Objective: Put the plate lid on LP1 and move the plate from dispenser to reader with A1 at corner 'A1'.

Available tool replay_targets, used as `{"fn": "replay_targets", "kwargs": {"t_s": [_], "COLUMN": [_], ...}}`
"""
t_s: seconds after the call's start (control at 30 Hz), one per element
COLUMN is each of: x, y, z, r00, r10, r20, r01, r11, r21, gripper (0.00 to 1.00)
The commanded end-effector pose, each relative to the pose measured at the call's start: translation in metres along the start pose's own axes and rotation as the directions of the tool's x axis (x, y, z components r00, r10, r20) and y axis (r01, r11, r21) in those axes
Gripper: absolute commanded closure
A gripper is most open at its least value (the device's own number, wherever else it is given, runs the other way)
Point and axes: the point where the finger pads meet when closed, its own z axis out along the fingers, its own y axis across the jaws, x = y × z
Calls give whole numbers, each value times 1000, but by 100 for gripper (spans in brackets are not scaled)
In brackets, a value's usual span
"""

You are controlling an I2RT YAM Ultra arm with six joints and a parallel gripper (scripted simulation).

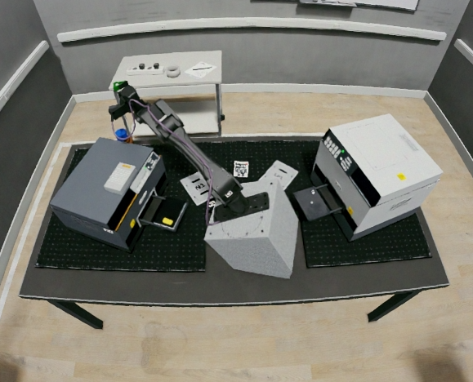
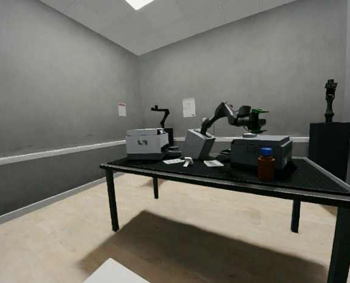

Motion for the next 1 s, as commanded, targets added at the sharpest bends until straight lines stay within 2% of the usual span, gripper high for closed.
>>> {"fn": "replay_targets", "kwargs": {"t_s": [0.0,0.73,0.77,0.8,0.87,0.93,0.97], "x": [0,0,2,-8,-11,-13,-15], "y": [-12,-12,-11,-12,-16,-18,-17], "z": [0,0,-6,-5,-12,-15,-19], "r00": [1000,1000,1000,1000,998,998,997], "r10": [-2,-2,-16,23,52,60,71], "r20": [1,1,7,-8,-24,-29,-38], "r01": [2,2,16,-23,-53,-62,-74], "r11": [1000,1000,1000,1000,997,996,993], "r21": [21,21,-20,-17,-59,-71,-93], "gripper": [0,0,0,0,0,0,0]}}
